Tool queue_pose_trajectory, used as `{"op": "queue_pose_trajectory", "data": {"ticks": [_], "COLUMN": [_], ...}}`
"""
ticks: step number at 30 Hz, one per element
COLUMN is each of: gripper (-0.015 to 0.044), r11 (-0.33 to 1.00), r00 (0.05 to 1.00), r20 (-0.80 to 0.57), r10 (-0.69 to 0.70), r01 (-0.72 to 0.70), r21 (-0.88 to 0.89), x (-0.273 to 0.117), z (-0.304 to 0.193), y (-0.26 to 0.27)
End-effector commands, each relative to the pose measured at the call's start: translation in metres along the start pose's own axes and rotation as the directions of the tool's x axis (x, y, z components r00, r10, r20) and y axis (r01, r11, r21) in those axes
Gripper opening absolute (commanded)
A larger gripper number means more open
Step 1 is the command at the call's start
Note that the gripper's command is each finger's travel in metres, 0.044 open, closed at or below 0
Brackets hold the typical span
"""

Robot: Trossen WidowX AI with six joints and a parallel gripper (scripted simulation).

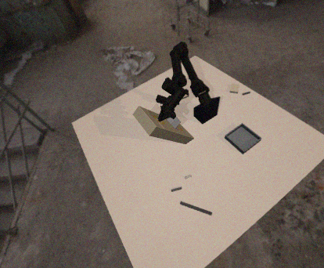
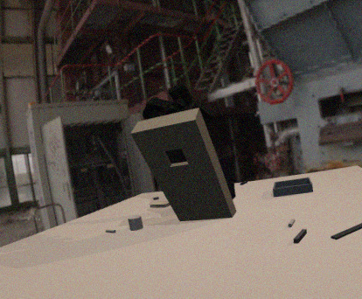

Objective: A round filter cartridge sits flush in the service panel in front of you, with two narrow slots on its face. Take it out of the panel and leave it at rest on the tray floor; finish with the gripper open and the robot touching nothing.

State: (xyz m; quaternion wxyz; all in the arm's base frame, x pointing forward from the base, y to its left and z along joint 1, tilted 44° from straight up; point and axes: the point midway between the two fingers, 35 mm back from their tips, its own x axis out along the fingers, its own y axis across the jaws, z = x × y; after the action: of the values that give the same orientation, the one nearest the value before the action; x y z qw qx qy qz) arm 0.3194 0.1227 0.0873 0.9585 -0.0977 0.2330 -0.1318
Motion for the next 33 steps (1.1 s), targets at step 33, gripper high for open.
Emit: {"op": "queue_pose_trajectory", "data": {"ticks": [33], "gripper": [0.0000], "r11": [0.996], "r00": [1.000], "r20": [0.001], "r10": [0.002], "r01": [-0.002], "r21": [0.092], "x": [0.0059], "z": [0.0001], "y": [0.0006]}}
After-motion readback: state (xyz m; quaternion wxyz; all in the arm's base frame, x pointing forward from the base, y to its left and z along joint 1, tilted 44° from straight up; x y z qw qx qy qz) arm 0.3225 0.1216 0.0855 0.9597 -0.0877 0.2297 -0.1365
